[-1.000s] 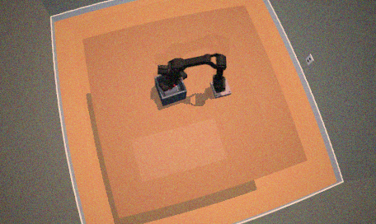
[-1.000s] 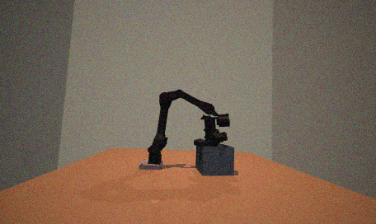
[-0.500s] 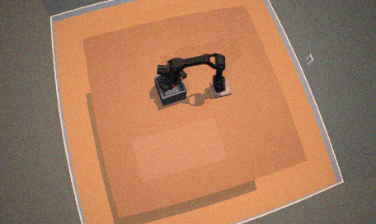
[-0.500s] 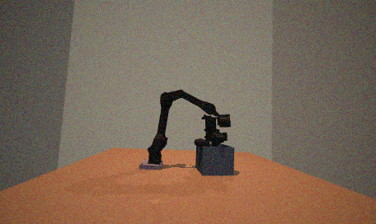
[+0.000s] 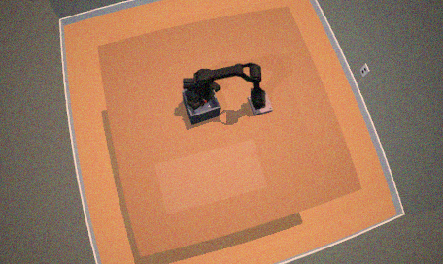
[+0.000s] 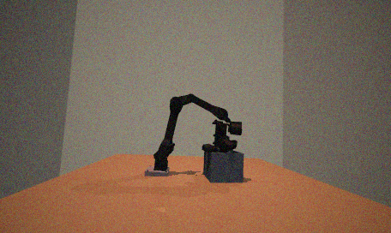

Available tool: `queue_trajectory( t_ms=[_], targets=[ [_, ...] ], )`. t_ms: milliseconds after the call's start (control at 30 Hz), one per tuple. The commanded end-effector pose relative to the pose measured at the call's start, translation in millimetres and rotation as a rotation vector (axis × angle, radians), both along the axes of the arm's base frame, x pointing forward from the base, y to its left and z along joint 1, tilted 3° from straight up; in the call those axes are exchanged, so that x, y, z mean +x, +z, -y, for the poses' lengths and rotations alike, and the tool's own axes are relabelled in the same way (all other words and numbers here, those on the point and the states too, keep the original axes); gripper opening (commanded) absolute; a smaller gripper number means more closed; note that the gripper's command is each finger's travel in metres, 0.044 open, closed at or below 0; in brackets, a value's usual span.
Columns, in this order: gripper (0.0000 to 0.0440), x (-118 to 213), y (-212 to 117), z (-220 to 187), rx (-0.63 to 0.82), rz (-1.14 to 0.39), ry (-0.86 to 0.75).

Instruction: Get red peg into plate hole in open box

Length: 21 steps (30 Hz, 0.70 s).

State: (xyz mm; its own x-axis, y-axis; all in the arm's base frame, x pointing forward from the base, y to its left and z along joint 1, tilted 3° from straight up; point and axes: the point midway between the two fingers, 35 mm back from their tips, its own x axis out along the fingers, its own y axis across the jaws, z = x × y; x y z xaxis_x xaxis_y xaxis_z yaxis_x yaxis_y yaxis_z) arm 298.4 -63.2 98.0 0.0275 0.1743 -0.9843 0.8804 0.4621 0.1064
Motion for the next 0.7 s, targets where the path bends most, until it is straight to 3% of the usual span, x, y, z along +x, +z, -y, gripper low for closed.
queue_trajectory(
  t_ms=[0, 667],
  targets=[
    [0.0137, -5.9, -37.1, 8.8, 0.007, -0.103, 0.038],
    [0.0125, 29.0, -4.5, 17.3, -0.050, -0.012, 0.106]
  ],
)
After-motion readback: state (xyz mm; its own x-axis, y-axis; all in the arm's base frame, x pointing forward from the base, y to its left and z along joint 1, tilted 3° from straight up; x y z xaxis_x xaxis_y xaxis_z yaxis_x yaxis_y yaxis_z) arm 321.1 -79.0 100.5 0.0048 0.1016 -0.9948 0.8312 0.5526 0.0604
